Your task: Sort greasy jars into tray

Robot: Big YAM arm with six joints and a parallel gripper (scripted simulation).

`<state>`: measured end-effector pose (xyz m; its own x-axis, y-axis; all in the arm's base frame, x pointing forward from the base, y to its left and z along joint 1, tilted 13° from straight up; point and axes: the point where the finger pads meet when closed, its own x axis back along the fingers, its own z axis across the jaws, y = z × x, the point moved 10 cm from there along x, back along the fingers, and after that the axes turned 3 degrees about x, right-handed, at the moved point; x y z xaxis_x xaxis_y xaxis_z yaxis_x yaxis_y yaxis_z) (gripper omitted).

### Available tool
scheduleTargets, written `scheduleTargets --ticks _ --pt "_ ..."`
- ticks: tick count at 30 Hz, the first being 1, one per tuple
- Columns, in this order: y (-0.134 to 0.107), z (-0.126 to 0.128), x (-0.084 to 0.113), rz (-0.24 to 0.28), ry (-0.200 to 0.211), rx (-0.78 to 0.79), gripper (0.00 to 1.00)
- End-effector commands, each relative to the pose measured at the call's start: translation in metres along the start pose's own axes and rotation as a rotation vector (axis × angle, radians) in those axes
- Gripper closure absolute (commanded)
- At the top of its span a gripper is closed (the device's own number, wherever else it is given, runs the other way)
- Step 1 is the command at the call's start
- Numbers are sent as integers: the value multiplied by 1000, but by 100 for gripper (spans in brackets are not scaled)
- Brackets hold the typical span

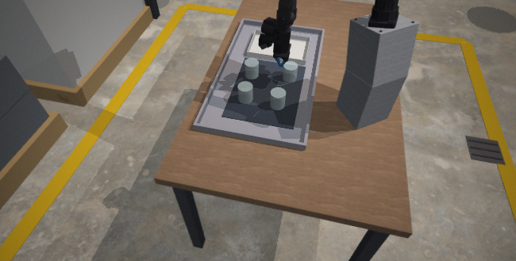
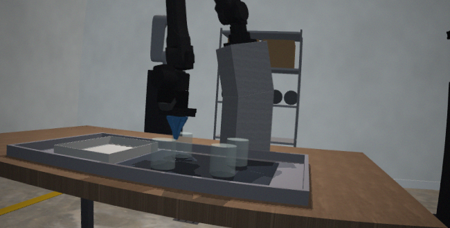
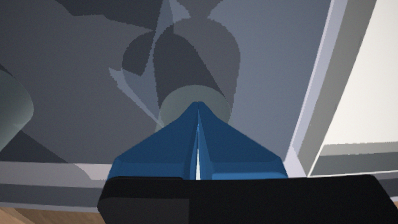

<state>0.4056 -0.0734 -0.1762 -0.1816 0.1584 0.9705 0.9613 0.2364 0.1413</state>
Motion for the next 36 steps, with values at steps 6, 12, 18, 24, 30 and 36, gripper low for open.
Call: scheduleTargets --ticks 6,12,18,24,30,36 --pt "-12 2 -7 15 9 8 100" --pt "-13 2 -7 15 9 8 100" --pt "-14 2 -7 15 9 8 100" --pt "-15 2 -7 15 9 8 100" --pt "-5 1 -8 15 9 8 100" --pt "10 0 -8 15 9 8 100"
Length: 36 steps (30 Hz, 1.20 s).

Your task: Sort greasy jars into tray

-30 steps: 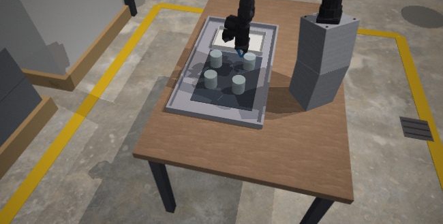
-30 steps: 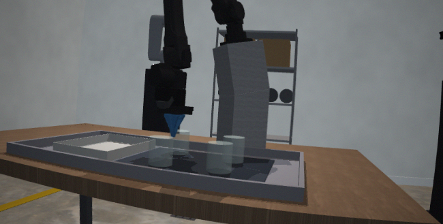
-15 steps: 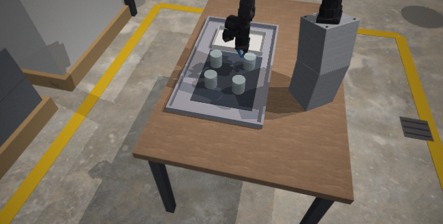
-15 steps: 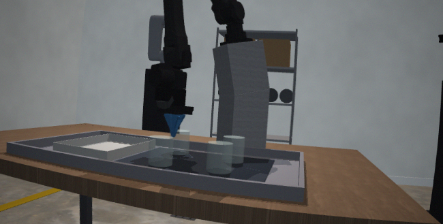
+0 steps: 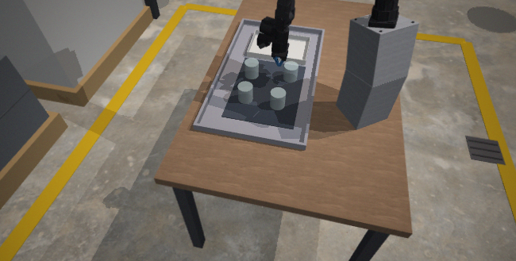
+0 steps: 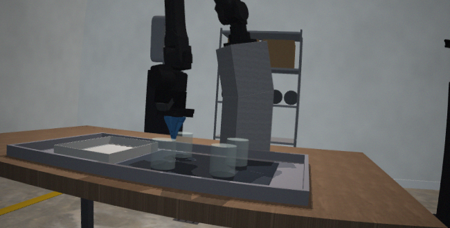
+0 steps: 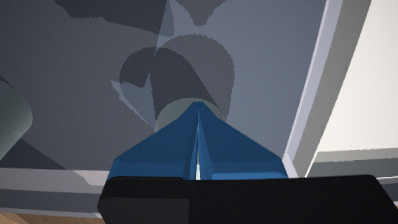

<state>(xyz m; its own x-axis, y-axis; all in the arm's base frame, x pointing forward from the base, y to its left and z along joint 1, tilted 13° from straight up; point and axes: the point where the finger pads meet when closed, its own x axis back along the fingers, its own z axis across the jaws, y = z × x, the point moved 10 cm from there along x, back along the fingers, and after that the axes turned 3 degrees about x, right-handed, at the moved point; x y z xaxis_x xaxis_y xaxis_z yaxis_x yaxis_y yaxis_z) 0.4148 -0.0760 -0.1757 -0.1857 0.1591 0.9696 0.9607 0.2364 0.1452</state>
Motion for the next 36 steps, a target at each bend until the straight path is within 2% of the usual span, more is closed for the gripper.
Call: scheduleTargets --ticks 1,5,36 --pt "5 5 -6 19 10 8 100" --pt "15 4 -7 19 10 8 100" --pt "15 4 -7 19 10 8 100"
